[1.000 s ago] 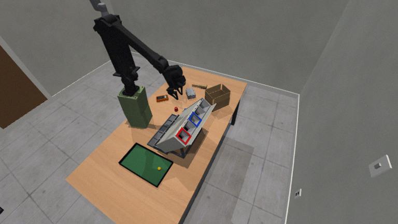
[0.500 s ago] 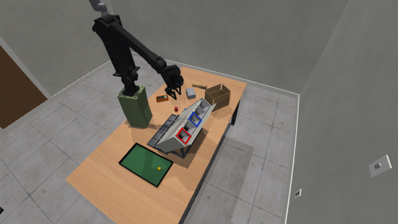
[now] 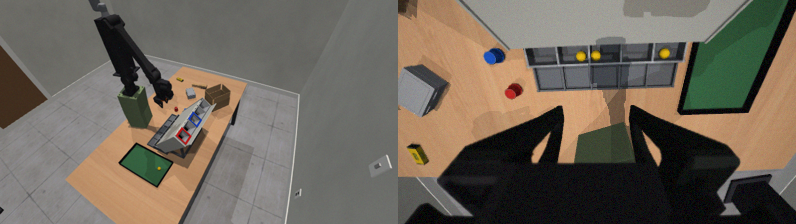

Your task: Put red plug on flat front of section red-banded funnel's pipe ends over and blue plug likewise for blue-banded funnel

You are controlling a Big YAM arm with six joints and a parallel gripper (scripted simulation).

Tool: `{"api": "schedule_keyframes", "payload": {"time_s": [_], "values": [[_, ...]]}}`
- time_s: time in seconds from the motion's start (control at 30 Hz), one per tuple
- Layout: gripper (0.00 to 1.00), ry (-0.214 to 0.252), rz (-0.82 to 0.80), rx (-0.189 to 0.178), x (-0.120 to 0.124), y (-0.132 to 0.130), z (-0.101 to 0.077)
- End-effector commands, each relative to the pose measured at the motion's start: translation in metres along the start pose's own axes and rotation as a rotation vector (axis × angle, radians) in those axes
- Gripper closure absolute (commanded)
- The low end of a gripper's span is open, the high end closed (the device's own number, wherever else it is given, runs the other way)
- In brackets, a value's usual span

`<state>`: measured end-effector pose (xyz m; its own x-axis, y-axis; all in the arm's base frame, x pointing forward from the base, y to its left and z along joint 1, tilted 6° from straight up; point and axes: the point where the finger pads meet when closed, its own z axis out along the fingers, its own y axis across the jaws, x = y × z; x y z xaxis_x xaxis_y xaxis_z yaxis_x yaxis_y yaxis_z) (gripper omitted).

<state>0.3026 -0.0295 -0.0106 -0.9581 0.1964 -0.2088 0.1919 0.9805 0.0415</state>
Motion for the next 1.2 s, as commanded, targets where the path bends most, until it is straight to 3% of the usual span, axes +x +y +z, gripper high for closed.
{"api": "schedule_keyframes", "payload": {"time_s": [0.0, 0.47, 0.53, 0.57, 1.17], "values": [[0.41, 0.022, -0.034, 0.000, 0.002, -0.005, 0.007], [0.41, 0.093, -0.038, 0.001, 0.027, -0.018, 0.024], [0.41, 0.093, -0.038, 0.001, 0.027, -0.018, 0.024], [0.41, 0.071, -0.032, 0.003, 0.019, -0.013, 0.016], [0.41, 0.081, -0.033, 0.004, 0.023, -0.015, 0.018]]}}
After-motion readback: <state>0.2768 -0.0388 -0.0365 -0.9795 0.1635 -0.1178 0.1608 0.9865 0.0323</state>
